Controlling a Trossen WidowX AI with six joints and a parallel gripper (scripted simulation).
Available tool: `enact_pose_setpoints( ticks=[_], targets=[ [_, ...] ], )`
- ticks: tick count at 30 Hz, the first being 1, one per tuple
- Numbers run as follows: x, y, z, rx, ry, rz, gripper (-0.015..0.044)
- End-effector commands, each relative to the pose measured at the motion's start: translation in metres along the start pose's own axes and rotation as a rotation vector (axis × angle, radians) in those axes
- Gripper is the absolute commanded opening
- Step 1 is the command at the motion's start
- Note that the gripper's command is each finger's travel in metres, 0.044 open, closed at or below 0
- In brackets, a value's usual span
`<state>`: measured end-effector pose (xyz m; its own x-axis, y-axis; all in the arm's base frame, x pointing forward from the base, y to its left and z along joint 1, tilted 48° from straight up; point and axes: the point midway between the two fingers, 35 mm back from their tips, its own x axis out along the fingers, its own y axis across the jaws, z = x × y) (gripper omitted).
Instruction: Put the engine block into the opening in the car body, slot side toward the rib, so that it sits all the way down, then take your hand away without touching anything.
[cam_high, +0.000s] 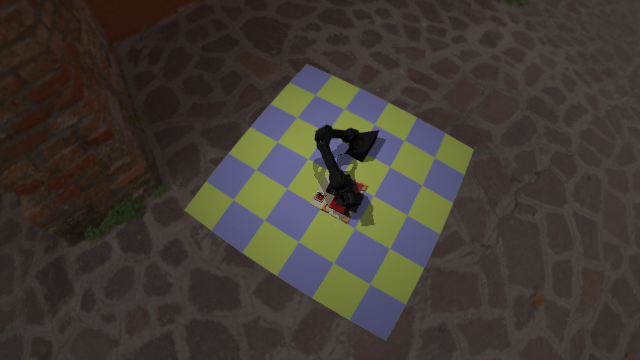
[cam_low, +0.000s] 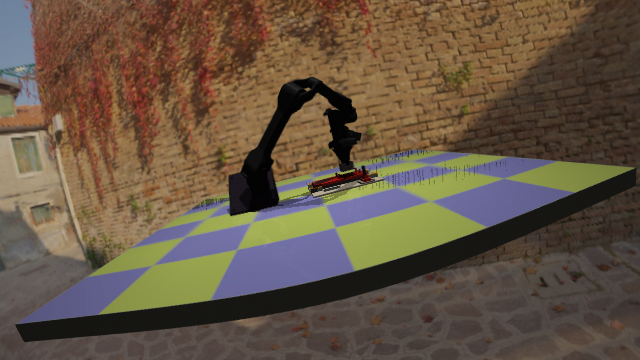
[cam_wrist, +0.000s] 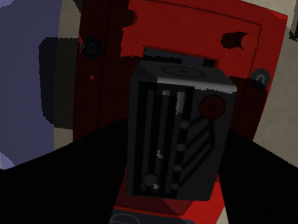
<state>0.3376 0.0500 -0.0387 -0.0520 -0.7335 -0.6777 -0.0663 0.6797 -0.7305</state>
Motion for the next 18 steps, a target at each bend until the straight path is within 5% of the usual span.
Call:
enact_pose_setpoints(
  ticks=[1,18],
  targets=[
    [0.0012,0.0006,-0.0003,-0.035,0.001,0.001,0.0159],
    [0.004,0.0007,-0.0002,0.087,0.001,0.001,0.0159]
  ],
)
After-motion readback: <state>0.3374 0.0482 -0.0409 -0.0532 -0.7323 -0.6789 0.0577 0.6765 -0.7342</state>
